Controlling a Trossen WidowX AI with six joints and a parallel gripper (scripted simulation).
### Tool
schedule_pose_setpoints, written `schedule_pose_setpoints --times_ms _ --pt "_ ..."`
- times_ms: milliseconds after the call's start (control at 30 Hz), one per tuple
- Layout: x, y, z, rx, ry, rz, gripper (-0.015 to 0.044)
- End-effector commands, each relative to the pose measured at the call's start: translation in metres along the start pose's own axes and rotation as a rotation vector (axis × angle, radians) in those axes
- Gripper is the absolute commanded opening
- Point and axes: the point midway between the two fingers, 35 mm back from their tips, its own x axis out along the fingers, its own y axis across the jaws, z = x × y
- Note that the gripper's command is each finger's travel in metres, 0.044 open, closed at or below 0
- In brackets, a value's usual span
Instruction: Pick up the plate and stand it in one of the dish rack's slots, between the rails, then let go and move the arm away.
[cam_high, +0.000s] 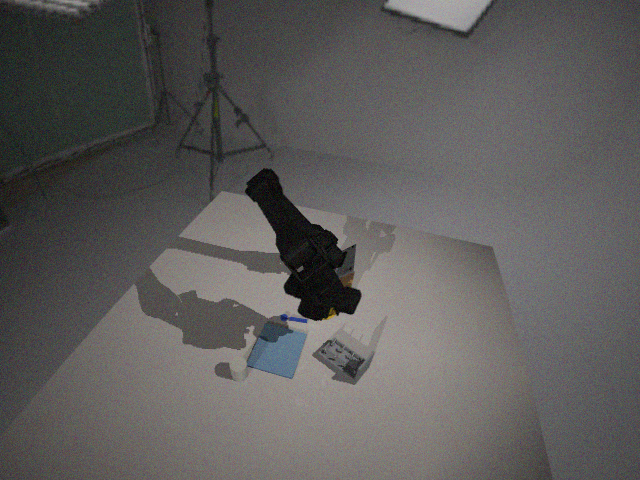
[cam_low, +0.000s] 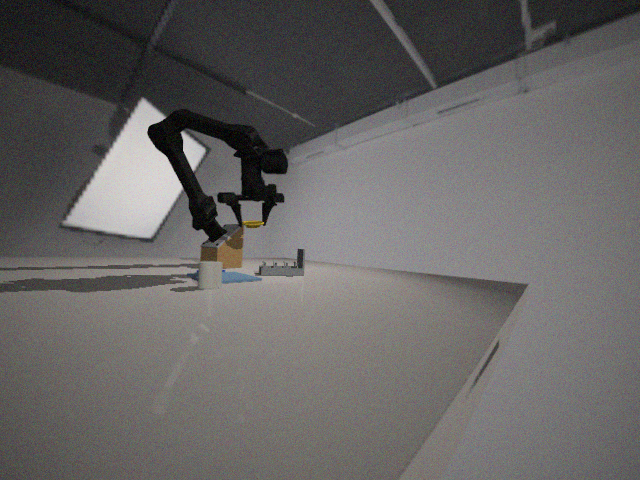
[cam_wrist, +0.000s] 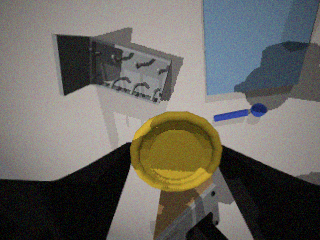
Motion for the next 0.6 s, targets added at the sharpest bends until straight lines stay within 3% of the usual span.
schedule_pose_setpoints --times_ms 0,567 --pt "0.011 0.001 -0.001 -0.073 0.048 0.057 0.0" --pt "0.047 0.008 -0.003 -0.369 0.135 0.341 0.0"
